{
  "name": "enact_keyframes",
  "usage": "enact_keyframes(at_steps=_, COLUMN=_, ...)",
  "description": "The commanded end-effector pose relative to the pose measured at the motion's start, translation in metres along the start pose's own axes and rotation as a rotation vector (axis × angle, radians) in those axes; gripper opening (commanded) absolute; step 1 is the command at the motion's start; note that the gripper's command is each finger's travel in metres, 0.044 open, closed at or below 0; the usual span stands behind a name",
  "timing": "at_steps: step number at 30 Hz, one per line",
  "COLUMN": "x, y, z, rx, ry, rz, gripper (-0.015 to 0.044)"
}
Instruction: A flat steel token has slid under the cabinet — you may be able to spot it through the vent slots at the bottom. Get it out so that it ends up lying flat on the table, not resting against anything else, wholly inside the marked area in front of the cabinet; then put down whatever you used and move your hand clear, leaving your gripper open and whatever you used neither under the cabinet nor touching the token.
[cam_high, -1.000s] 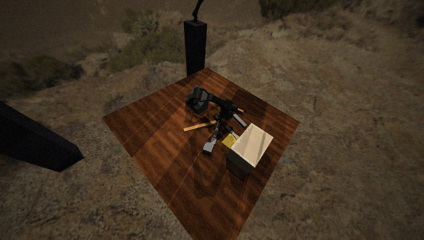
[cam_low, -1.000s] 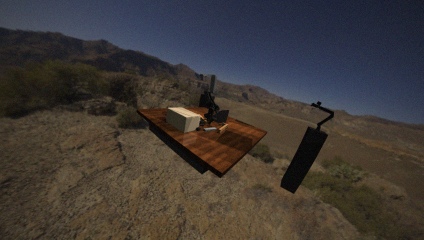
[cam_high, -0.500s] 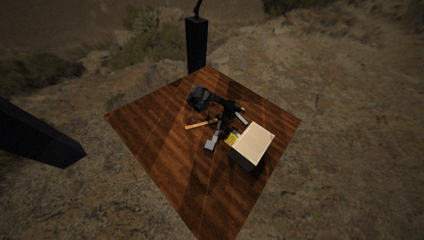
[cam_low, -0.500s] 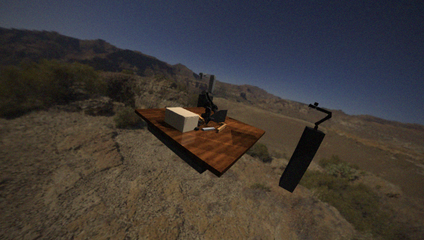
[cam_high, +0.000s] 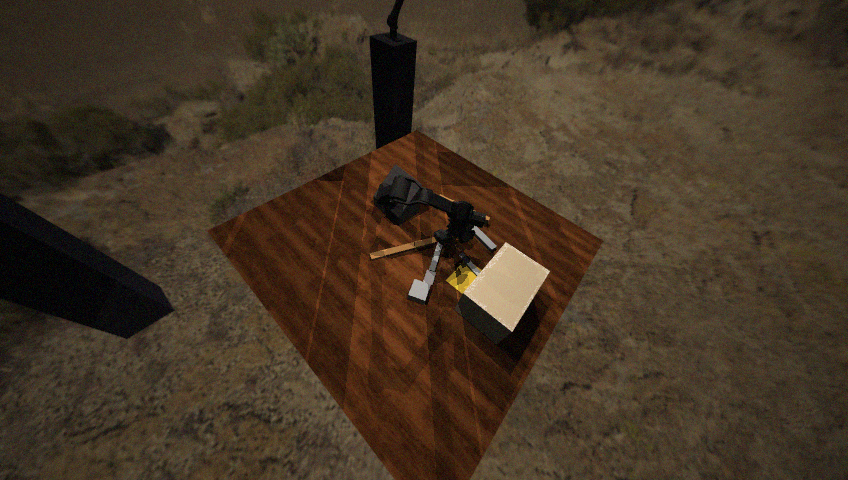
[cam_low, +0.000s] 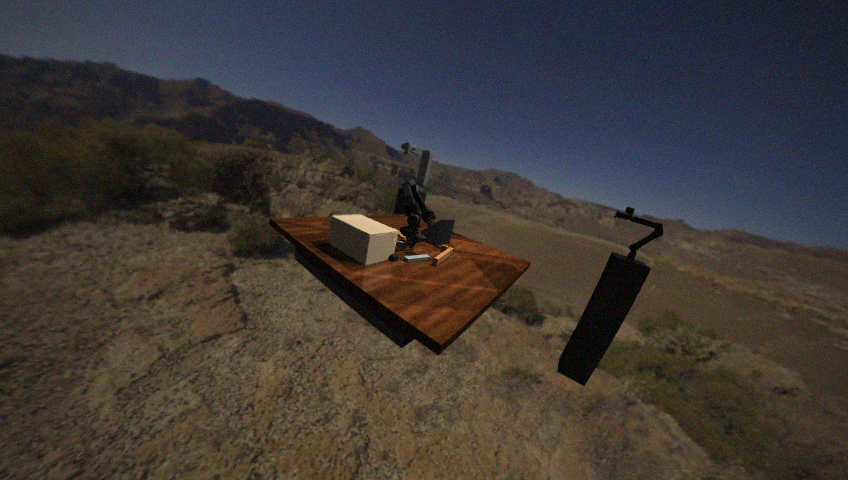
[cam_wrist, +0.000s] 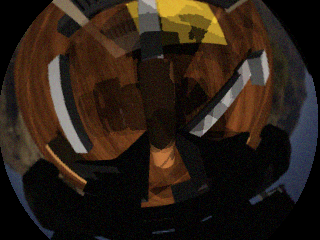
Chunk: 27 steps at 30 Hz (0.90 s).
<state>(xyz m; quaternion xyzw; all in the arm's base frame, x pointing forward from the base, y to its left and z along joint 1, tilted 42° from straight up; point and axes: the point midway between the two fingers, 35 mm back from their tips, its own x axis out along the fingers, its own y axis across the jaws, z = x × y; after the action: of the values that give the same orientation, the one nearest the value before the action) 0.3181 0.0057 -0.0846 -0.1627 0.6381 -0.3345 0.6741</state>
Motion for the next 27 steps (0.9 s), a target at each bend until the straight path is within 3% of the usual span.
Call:
enact_keyframes(at_steps=1, x=0.0, y=0.001, z=0.008, rx=0.002, ry=0.0, rz=0.003, gripper=0.0)
enact_keyframes(at_steps=27, x=-0.001, y=0.001, z=0.037, rx=0.003, ry=-0.002, rz=0.003, gripper=0.0)
